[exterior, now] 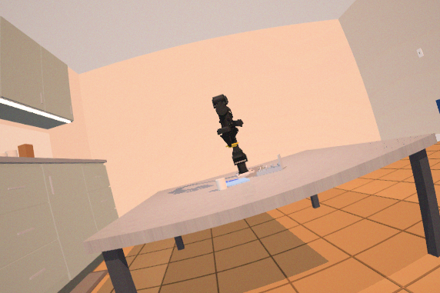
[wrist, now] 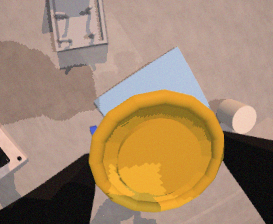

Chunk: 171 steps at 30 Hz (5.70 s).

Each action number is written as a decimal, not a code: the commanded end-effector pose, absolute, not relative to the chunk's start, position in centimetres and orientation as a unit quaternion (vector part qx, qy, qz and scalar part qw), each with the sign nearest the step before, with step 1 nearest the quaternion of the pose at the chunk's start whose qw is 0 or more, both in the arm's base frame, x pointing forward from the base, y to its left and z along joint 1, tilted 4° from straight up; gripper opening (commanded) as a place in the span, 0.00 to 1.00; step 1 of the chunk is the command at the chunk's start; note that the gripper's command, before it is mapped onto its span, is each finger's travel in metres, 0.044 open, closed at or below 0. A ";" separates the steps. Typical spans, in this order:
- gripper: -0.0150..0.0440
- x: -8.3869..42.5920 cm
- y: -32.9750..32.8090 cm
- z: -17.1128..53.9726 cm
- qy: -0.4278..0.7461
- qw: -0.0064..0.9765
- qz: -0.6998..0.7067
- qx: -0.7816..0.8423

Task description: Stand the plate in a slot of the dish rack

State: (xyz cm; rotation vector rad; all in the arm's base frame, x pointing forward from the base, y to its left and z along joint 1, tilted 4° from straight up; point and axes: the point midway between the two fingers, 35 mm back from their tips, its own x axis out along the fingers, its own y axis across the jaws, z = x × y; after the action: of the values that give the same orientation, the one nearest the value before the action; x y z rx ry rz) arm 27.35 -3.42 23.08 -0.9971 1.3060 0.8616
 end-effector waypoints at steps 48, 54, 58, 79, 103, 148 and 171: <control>0.25 22.4 3.1 21.9 0.143 0.130 0.662 -0.724; 0.25 22.4 3.5 19.8 0.131 0.186 0.693 -0.684; 0.25 22.4 3.8 18.3 0.122 0.230 0.712 -0.652; 0.25 22.6 4.9 13.1 0.069 0.484 0.737 -0.467; 0.25 24.0 3.2 11.3 -0.004 0.764 0.599 -0.241; 0.25 25.4 5.2 8.2 -0.018 0.804 0.556 -0.210; 0.25 25.9 6.6 5.9 -0.020 0.803 0.556 -0.215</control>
State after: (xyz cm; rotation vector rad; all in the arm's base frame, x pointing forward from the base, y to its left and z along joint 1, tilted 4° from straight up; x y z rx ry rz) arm 26.14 6.52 7.12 -0.4749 -0.0544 1.1874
